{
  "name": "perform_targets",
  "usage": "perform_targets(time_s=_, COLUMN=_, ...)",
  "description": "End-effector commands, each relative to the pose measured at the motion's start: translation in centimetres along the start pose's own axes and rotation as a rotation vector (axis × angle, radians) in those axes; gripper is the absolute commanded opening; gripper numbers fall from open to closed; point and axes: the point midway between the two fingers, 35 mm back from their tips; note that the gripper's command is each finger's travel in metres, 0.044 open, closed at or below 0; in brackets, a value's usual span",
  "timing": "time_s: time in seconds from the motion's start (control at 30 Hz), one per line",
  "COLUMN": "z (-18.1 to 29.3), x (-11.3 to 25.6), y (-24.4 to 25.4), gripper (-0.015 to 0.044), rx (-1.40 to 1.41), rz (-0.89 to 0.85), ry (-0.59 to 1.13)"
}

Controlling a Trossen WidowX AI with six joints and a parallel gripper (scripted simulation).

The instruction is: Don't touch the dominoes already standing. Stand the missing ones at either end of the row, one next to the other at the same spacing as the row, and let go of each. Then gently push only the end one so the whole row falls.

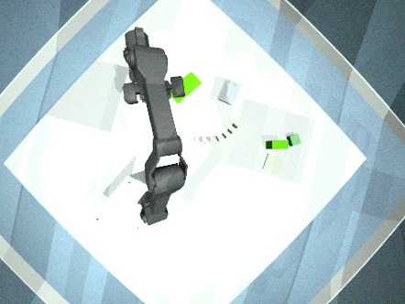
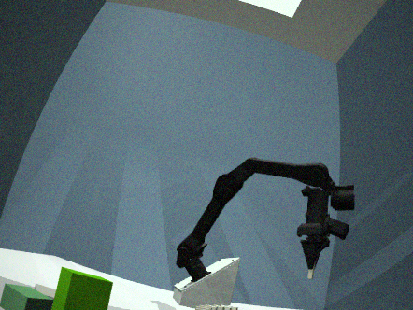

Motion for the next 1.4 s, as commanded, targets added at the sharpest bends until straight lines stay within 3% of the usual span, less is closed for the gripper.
perform_targets(time_s=0.0, z=0.4, x=-0.3, y=-0.2, gripper=0.0107, rx=-0.008, rz=-0.003, ry=0.032)
perform_targets(time_s=0.17, z=0.8, x=-0.2, y=-0.6, gripper=0.0107, rx=-0.075, rz=-0.002, ry=0.032)
perform_targets(time_s=0.7, z=13.8, x=0.0, y=-7.9, gripper=0.0107, rx=-1.629, rz=0.034, ry=0.026)
perform_targets(time_s=1.13, z=14.0, x=-0.1, y=-8.0, gripper=0.0107, rx=-1.646, rz=0.034, ry=0.026)
perform_targets(time_s=1.37, z=13.5, x=-3.9, y=-8.0, gripper=0.0107, rx=-1.645, rz=0.03, ry=0.025)
Point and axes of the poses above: the point midway between the two fingers, 35 mm back from their tips, its own x axis back along the fingers, its own y axis across the jaws, z = x × y, and after that the axes turned 14 degrees about -x, right-handed
